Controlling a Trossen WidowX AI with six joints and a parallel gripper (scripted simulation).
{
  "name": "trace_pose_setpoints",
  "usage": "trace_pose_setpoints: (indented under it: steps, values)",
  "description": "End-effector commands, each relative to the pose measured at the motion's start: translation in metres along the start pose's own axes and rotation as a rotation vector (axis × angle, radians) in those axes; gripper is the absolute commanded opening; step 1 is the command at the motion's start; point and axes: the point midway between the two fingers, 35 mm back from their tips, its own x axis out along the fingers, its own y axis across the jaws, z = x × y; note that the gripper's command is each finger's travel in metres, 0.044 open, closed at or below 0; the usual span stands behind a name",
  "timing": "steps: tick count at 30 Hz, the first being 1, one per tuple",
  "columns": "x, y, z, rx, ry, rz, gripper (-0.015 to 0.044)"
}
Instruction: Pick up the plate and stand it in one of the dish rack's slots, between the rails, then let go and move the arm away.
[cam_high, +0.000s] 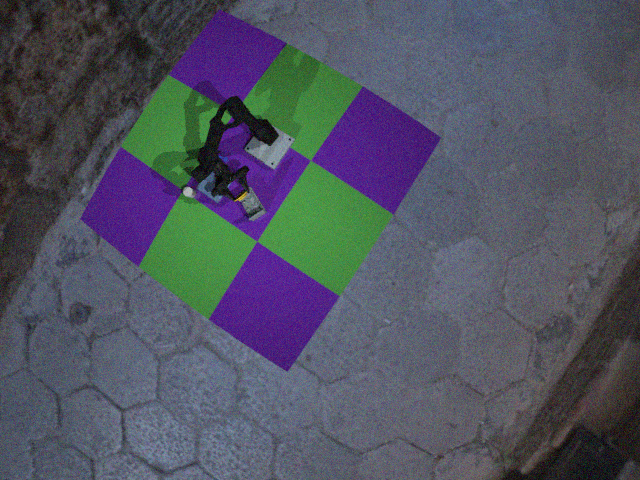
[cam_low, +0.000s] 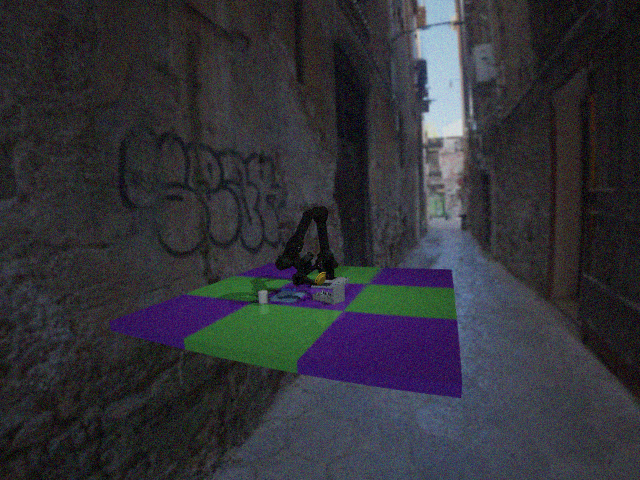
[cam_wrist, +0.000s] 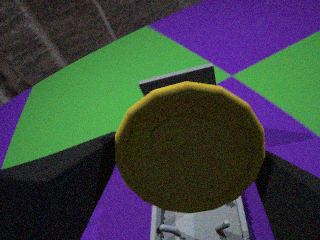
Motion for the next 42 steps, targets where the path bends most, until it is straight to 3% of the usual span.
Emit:
trace_pose_setpoints:
  steps: [1, 11, 42]
  values:
    - [-0.001, 0.003, -0.004, -0.113, -0.096, 0.007, 0.0]
    - [-0.008, 0.012, -0.008, -0.356, -0.291, -0.027, 0.0]
    - [0.014, 0.001, -0.028, -0.368, -0.288, -0.032, 0.0]
